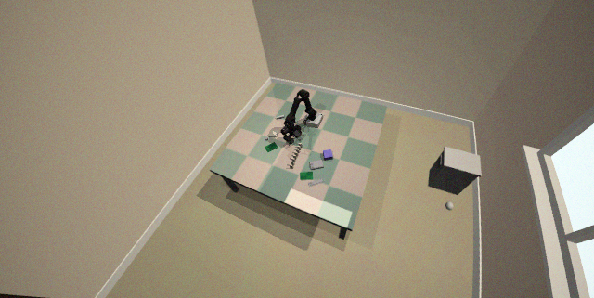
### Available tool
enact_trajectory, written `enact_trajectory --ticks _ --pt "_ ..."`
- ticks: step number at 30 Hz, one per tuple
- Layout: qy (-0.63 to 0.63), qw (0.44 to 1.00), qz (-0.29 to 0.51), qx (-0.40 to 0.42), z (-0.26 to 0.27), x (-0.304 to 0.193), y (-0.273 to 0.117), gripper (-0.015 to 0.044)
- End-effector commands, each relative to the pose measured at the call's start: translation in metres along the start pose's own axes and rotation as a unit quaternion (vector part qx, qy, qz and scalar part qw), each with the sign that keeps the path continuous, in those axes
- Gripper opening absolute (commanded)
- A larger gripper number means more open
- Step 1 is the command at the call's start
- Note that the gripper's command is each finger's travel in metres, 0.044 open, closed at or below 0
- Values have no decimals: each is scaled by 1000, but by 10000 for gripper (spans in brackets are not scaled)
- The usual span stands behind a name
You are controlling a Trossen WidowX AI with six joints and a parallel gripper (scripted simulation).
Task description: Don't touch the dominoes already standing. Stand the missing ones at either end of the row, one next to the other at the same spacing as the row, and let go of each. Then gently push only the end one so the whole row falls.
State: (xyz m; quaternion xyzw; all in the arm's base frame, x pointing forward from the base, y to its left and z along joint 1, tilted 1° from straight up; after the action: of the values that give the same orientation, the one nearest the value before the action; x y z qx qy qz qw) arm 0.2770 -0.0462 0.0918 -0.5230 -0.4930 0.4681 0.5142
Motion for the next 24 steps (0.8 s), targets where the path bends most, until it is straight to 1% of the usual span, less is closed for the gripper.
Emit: enact_trajectory --ticks 1,7,8,19,21,24 --pt "1 1000 -2 0 0 0 1 282" --pt "1 1000 -2 0 0 0 1 125" --pt "1 1000 -2 0 0 0 1 107" --pt "1 1000 -2 0 0 0 -1 107" --pt "1 1000 -2 0 -1 0 -17 107" --pt "1 1000 -1 -1 -2 -1 -52 107"
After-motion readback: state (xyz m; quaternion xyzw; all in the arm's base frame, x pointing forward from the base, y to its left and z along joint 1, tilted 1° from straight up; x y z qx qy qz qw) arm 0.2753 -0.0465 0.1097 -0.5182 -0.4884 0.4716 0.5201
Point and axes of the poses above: the point midway between the two fingers, 35 mm back from their tips, its own y axis out along the fingers, its own z axis across the jaws, x = y × z, the point moved 10 cm from there along -y, back along the fingers, and after that the axes turned 3 degrees about -y, right-handed, at the moved point
